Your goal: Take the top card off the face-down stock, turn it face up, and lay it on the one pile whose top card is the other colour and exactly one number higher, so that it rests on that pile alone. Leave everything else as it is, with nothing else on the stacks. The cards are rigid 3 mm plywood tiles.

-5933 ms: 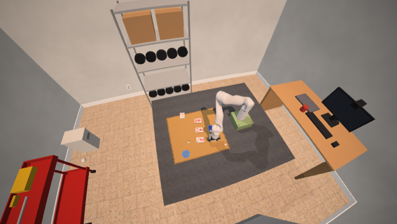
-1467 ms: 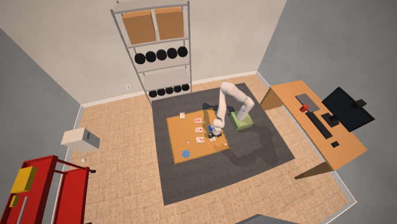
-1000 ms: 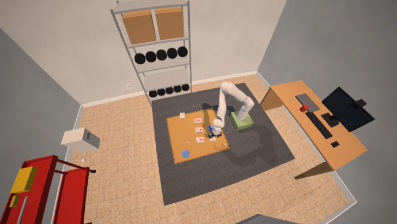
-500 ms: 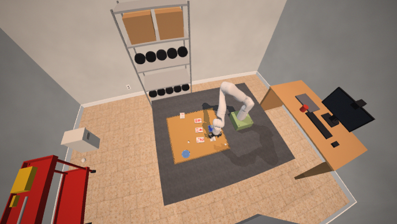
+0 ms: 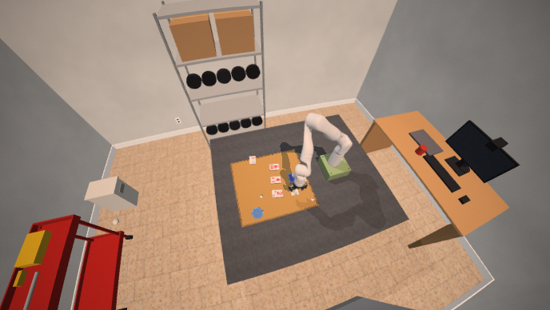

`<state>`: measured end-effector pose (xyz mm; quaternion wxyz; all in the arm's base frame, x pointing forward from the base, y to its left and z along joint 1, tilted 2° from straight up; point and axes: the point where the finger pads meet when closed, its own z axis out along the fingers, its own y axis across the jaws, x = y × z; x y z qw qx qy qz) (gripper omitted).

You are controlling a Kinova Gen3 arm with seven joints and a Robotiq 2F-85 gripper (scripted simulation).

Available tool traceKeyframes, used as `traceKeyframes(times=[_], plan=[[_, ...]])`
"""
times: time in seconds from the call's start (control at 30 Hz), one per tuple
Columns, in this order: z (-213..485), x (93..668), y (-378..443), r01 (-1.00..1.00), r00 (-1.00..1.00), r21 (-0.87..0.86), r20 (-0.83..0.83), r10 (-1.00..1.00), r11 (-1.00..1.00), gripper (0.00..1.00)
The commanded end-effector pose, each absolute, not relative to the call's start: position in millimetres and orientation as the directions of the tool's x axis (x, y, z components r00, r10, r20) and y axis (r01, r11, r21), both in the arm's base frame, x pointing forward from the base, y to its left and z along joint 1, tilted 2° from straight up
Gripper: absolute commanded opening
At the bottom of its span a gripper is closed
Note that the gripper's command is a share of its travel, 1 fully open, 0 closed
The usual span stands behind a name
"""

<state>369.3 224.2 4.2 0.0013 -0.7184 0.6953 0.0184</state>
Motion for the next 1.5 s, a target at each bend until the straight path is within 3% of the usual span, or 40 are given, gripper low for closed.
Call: traceKeyframes(times=[0.0,0.57,0.83,1.13,1.47], plan=[[4.8,369.7,224.5,-0.999,0.032,0.022,-0.029,-0.999,-0.032,0.85],[-0.2,363.1,218.5,-0.984,-0.172,0.048,-0.010,-0.985,0.171,0.85],[-5.6,356.0,211.8,-0.907,-0.415,0.067,0.022,-0.909,0.416,0.85],[-10.8,349.3,205.1,-0.739,-0.667,0.070,0.061,-0.742,0.670,0.85],[-17.5,342.5,195.9,-0.301,-0.947,0.033,0.111,-0.303,0.953,0.85]])
